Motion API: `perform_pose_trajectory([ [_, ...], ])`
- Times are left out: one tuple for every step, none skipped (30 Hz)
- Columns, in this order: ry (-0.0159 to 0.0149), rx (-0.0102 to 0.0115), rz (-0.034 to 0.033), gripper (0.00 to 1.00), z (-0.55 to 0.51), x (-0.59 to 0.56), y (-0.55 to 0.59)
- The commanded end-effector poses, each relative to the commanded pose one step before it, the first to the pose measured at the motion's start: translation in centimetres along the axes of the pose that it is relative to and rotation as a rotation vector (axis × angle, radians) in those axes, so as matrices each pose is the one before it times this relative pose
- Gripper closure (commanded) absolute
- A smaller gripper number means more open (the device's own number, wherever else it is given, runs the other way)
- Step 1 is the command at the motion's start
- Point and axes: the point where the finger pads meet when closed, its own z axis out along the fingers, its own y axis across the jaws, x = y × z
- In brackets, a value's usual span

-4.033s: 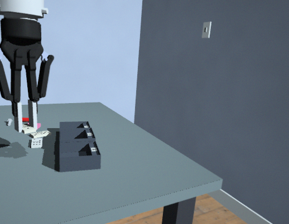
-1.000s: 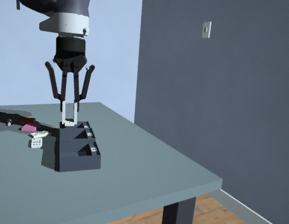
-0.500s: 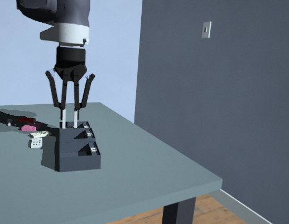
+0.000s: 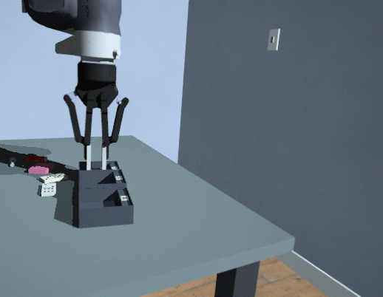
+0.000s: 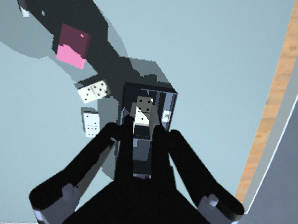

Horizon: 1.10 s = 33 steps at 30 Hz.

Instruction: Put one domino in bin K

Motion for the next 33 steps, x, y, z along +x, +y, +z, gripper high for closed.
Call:
perform_pose_trajectory([
  [-0.00097, -0.00436, -0.00490, 0.87, -0.011, -0.038, 0.122],
  [0.00000, 0.00000, 0.00000, 0.81, 0.000, 0.000, 0.000],
  [0.00000, 0.00000, 0.00000, 0.81, 0.000, 0.000, 0.000],
  [0.00000, 0.00000, 0.00000, 0.81, 0.000, 0.000, 0.000],
  [0.00000, 0.00000, 0.00000, 0.81, 0.000, 0.000, 0.000],
  [0.00000, 0.00000, 0.00000, 0.81, 0.000, 0.000, 0.000],
  [0.00000, 0.00000, 0.00000, 0.81, 0.000, 0.000, 0.000],
  [0.00000, 0.00000, 0.00000, 0.81, 0.000, 0.000, 0.000],
  [0.00000, 0.00000, 0.00000, 0.81, 0.000, 0.000, 0.000],
  [0.00000, 0.00000, 0.00000, 0.81, 0.000, 0.000, 0.000],
  [0.00000, 0.00000, 0.00000, 0.81, 0.000, 0.000, 0.000],
  [0.00000, 0.00000, 0.00000, 0.81, 0.000, 0.000, 0.000],
  [0.00000, 0.00000, 0.00000, 0.81, 0.000, 0.000, 0.000],
  [0.00000, 0.00000, 0.00000, 0.81, 0.000, 0.000, 0.000],
  [0.00000, 0.00000, 0.00000, 0.81, 0.000, 0.000, 0.000],
  [0.00000, 0.00000, 0.00000, 0.81, 0.000, 0.000, 0.000],
  [0.00000, 0.00000, 0.00000, 0.81, 0.000, 0.000, 0.000],
  [0.00000, 0.00000, 0.00000, 0.81, 0.000, 0.000, 0.000],
  [0.00000, 0.00000, 0.00000, 0.81, 0.000, 0.000, 0.000],
  [0.00000, 0.00000, 0.00000, 0.81, -0.133, 0.000, 0.000],
  [0.00000, 0.00000, 0.00000, 0.81, -0.133, 0.000, 0.000],
  [0.00000, 0.00000, 0.00000, 0.81, -0.133, 0.000, 0.000],
  [0.00000, 0.00000, 0.00000, 0.81, -0.133, 0.000, 0.000],
  [0.00000, 0.00000, 0.00000, 0.81, -0.133, 0.000, 0.000],
  [0.00000, 0.00000, 0.00000, 0.81, -0.133, 0.000, 0.000],
  [0.00000, 0.00000, 0.00000, 0.81, 0.000, 0.000, 0.000],
  [0.00000, 0.00000, 0.00000, 0.81, 0.000, 0.000, 0.000],
  [0.00000, 0.00000, 0.00000, 0.81, -0.133, 0.000, 0.000],
  [0.00000, 0.00000, 0.00000, 0.81, -0.133, 0.000, 0.000],
  [0.00000, 0.00000, 0.00000, 0.81, -0.133, 0.000, 0.000],
  [0.00000, 0.00000, 0.00000, 0.81, -0.133, 0.000, 0.000],
  [0.00000, 0.00000, 0.00000, 0.81, -0.133, 0.000, 0.000],
  [0.00000, 0.00000, 0.00000, 0.81, -0.133, 0.000, 0.000],
])
